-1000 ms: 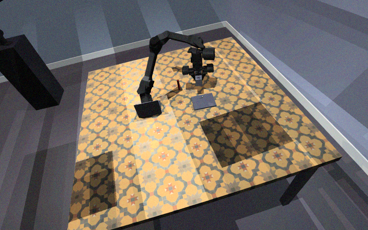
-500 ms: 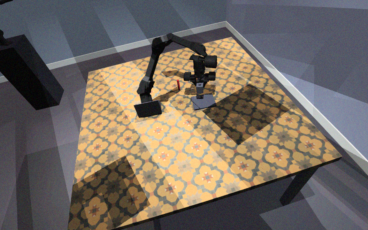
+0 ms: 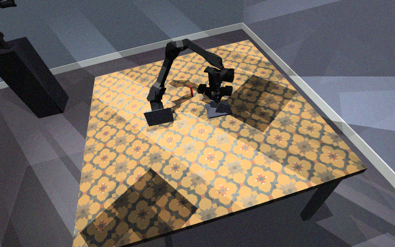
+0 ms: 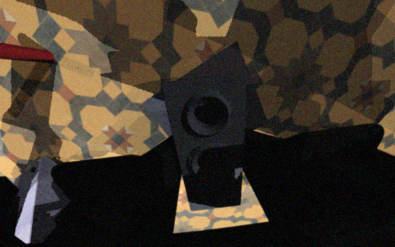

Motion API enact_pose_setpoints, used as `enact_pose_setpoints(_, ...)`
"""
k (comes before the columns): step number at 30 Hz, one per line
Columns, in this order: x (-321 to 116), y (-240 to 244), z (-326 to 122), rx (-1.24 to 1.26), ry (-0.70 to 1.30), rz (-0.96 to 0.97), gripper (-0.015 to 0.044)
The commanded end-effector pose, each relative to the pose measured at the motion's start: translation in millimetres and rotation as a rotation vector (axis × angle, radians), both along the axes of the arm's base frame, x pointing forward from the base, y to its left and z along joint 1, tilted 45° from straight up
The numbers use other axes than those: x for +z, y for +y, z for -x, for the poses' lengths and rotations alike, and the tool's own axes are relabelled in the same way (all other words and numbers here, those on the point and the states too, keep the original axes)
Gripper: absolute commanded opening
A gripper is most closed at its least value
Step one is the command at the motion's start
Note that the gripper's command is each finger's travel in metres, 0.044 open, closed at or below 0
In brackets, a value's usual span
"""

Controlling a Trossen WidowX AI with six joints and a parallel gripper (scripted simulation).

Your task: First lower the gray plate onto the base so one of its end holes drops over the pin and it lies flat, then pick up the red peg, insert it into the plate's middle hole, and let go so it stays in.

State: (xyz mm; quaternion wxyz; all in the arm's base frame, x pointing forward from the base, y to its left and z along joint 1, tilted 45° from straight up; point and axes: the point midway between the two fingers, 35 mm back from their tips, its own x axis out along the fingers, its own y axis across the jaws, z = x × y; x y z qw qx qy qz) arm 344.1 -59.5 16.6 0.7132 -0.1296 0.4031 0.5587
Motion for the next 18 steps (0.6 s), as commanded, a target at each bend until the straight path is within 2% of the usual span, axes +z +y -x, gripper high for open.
enact_pose_setpoints(1, -4.1, -0.3, 2.1, -0.008, 0.014, 0.0, 0.0)
enact_pose_setpoints(18, -4.6, -0.2, 2.4, -0.008, 0.014, 0.0, 0.0)
